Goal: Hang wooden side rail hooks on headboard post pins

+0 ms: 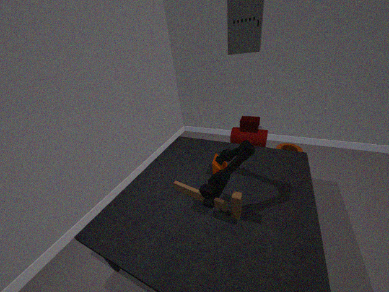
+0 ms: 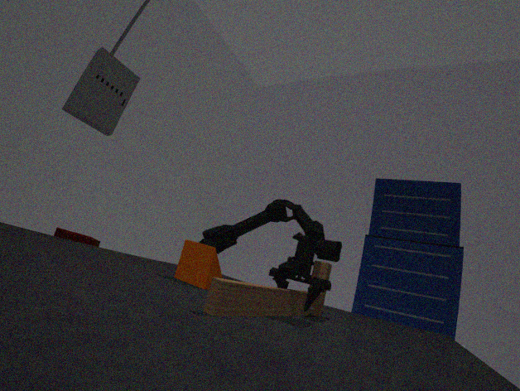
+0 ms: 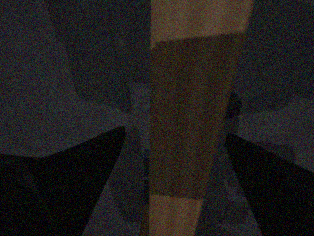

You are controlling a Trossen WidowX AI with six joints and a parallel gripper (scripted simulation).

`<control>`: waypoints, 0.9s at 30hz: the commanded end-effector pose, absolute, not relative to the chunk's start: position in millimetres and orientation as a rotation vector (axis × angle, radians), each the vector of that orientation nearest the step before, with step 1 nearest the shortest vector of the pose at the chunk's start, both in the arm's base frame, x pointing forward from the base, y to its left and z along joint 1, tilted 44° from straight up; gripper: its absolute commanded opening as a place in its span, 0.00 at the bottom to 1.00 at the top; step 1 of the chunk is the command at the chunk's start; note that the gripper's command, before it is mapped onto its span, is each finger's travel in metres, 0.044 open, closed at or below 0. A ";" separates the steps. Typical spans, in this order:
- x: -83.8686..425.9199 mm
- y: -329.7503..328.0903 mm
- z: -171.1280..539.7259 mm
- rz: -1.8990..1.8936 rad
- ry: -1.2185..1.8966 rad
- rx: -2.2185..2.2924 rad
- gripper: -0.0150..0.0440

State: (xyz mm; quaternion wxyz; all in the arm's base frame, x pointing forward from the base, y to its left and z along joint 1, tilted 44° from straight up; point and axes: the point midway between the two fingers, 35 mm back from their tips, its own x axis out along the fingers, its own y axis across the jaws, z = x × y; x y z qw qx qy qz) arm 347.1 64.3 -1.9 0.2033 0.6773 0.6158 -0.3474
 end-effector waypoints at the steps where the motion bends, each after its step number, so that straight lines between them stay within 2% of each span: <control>1: 346.6 65.2 -2.6 -0.970 1.721 1.897 0.82; 9: 346.6 65.2 -2.6 -0.970 1.721 1.897 0.47; 14: 346.6 65.2 -2.6 -0.970 1.721 1.897 0.41; 18: 346.6 65.2 -2.6 -0.970 1.721 1.897 0.25; 27: 348.4 65.0 -2.8 -0.947 1.724 1.884 0.25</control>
